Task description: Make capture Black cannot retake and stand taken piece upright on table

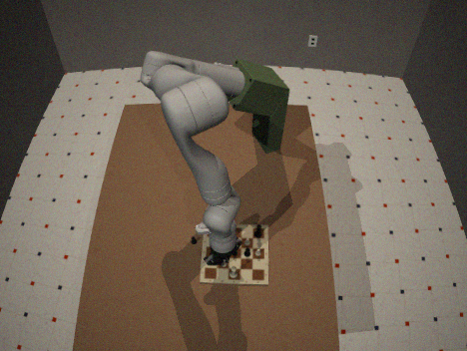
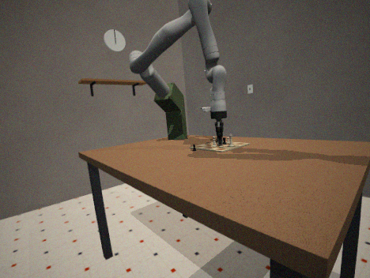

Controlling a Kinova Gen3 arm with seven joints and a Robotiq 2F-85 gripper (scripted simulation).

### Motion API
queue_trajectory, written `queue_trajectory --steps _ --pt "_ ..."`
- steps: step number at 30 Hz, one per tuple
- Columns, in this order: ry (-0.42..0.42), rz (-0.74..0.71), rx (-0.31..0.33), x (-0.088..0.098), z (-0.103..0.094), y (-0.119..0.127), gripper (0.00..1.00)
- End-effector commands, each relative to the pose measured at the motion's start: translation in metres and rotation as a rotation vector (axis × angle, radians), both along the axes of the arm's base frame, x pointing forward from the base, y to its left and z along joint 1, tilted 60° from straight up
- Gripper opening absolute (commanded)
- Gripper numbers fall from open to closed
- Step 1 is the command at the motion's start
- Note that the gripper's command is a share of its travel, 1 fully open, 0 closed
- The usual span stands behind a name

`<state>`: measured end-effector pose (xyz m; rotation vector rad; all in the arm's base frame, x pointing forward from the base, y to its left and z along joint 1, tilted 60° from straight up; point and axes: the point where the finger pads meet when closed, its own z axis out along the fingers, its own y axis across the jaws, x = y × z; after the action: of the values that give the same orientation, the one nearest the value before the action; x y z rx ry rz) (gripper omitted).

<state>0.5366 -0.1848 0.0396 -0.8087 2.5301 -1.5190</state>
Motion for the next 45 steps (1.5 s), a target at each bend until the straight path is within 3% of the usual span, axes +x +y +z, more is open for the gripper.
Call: queue_trajectory --steps 1,8,19,33,35,38,45 --pt "-0.007 -0.002 0.005 0.0 0.0 0.001 0.0" --pt "-0.007 -0.004 0.005 -0.008 0.01 0.017 0.0" --pt "-0.007 -0.004 0.006 -0.032 0.046 0.074 0.0" --pt "-0.007 -0.002 0.006 -0.033 0.049 0.08 0.0" --pt "0.006 0.015 0.002 -0.024 0.036 0.093 0.0" --pt "0.059 0.05 -0.019 -0.012 -0.008 0.128 0.0" --pt "0.093 0.067 -0.036 -0.009 -0.037 0.147 0.0"
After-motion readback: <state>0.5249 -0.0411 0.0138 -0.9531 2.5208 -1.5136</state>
